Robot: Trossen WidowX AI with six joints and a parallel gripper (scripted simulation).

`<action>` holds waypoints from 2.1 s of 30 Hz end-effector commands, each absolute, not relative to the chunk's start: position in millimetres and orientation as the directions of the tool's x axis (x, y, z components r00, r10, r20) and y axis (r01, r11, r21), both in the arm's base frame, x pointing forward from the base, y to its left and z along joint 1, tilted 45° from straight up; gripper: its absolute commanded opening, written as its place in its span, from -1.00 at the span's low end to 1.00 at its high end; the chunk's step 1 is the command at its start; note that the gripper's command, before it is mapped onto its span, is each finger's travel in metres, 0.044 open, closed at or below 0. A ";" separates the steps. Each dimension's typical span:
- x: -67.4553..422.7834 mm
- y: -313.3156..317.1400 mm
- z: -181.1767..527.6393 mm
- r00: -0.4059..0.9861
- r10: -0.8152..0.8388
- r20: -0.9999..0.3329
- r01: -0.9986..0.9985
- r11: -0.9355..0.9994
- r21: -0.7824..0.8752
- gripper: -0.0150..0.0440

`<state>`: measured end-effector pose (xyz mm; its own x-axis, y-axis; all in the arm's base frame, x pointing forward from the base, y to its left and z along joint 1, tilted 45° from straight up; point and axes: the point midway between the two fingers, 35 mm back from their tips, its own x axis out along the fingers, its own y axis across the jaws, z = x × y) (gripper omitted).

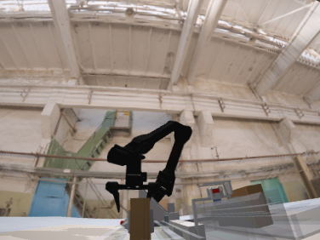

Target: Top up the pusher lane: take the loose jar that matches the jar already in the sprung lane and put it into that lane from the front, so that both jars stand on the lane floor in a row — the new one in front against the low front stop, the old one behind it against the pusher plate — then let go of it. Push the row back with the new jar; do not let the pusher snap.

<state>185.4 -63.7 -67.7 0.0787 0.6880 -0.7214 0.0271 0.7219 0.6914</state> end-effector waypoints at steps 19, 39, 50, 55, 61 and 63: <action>184.8 -46.1 -82.9 0.075 0.696 -0.714 0.036 0.714 0.700 0.29; 188.8 -86.0 -51.1 0.075 0.691 -0.719 0.038 0.718 0.695 -0.49; 182.5 -122.3 -10.5 0.074 0.693 -0.717 0.037 0.717 0.696 -0.49; 188.7 -119.3 -9.2 0.074 0.689 -0.721 0.040 0.720 0.693 -0.49; 213.5 -104.4 -3.2 0.076 0.679 -0.731 0.047 0.729 0.682 -0.49; 221.5 -98.6 -0.8 0.076 0.677 -0.732 0.049 0.731 0.680 -0.49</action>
